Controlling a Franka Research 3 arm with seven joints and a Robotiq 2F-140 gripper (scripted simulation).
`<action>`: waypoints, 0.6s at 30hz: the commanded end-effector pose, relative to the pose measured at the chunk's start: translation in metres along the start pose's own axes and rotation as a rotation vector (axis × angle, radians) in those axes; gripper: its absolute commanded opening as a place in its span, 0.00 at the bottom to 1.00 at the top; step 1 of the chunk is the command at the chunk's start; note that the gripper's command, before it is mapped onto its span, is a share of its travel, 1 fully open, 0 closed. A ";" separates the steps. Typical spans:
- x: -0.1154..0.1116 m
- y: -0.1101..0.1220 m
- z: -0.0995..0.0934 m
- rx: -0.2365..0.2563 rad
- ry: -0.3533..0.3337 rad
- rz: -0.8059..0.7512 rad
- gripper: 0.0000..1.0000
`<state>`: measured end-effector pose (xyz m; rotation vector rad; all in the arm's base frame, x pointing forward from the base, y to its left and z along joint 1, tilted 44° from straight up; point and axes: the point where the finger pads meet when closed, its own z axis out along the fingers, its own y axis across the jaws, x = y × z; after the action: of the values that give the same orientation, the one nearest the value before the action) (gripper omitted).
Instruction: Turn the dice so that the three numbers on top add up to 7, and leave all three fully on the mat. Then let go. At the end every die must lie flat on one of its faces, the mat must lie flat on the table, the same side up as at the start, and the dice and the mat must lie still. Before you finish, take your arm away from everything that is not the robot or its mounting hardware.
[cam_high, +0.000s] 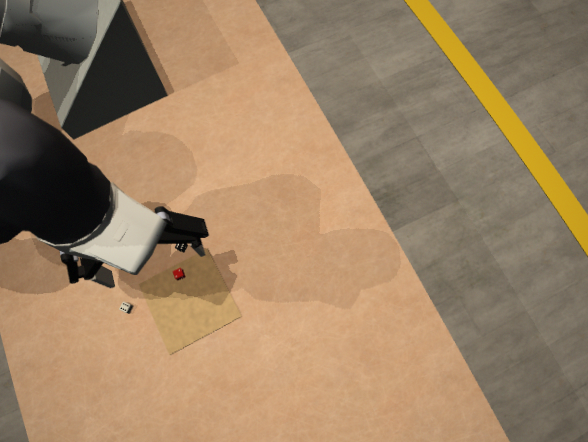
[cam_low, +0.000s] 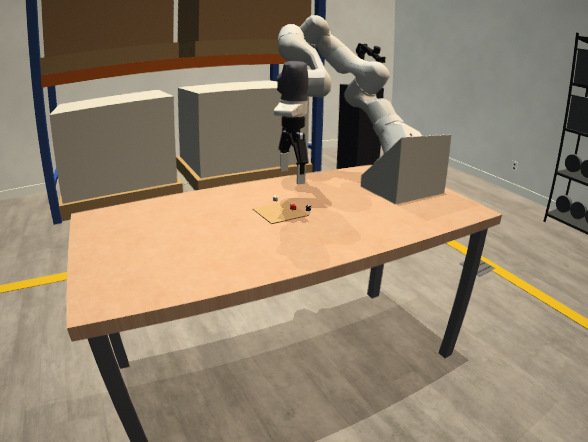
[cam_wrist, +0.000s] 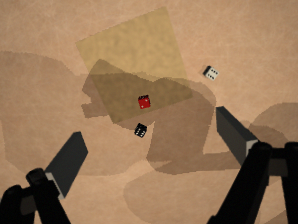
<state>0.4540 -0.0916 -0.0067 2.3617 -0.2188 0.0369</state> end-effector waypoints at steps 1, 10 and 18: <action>0.006 0.021 0.004 0.000 0.000 0.174 1.00; 0.011 0.046 0.009 0.000 0.000 0.357 1.00; 0.014 0.066 0.013 0.000 -0.001 0.511 1.00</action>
<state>0.4566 -0.1442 0.0282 2.2909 -0.6424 0.1938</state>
